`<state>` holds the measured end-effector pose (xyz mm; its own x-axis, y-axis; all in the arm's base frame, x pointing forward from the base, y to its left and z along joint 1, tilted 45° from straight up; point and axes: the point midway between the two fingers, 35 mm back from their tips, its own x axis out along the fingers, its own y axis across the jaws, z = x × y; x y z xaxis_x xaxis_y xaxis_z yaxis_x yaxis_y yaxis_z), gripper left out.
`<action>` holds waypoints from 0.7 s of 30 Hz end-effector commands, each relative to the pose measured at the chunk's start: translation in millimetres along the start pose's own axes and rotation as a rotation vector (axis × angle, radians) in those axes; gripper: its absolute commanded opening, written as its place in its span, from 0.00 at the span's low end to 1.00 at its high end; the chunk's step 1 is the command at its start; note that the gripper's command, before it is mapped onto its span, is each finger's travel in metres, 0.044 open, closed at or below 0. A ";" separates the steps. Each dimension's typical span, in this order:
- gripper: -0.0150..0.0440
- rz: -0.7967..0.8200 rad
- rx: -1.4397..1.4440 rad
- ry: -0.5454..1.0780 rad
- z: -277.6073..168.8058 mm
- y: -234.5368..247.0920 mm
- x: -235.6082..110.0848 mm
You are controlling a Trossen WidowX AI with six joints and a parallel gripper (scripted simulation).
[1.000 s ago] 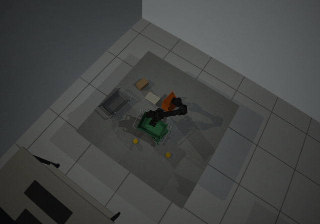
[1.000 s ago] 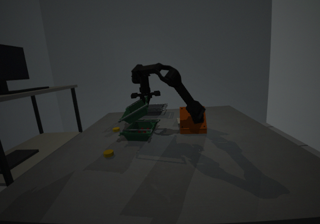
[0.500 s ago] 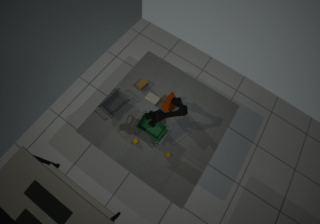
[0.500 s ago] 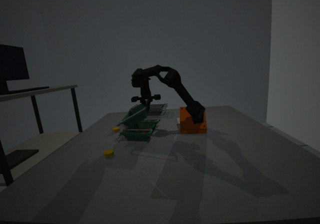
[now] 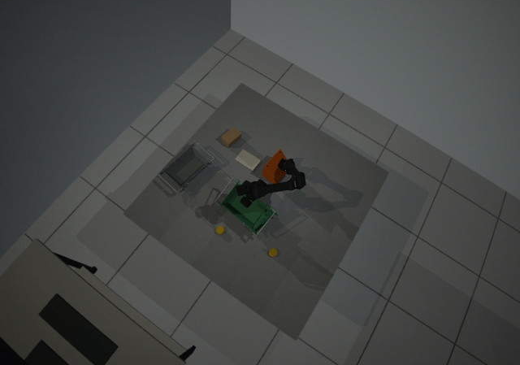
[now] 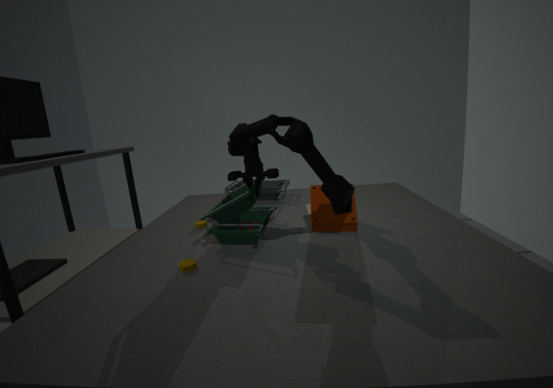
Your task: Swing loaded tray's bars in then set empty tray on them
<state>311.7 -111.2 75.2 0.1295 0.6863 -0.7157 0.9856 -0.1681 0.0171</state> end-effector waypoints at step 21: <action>0.25 0.013 0.059 0.000 -7.3 -12.1 11.8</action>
<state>304.7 -100.4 73.0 0.1504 0.6785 -0.7191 0.9753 -0.2209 -0.0045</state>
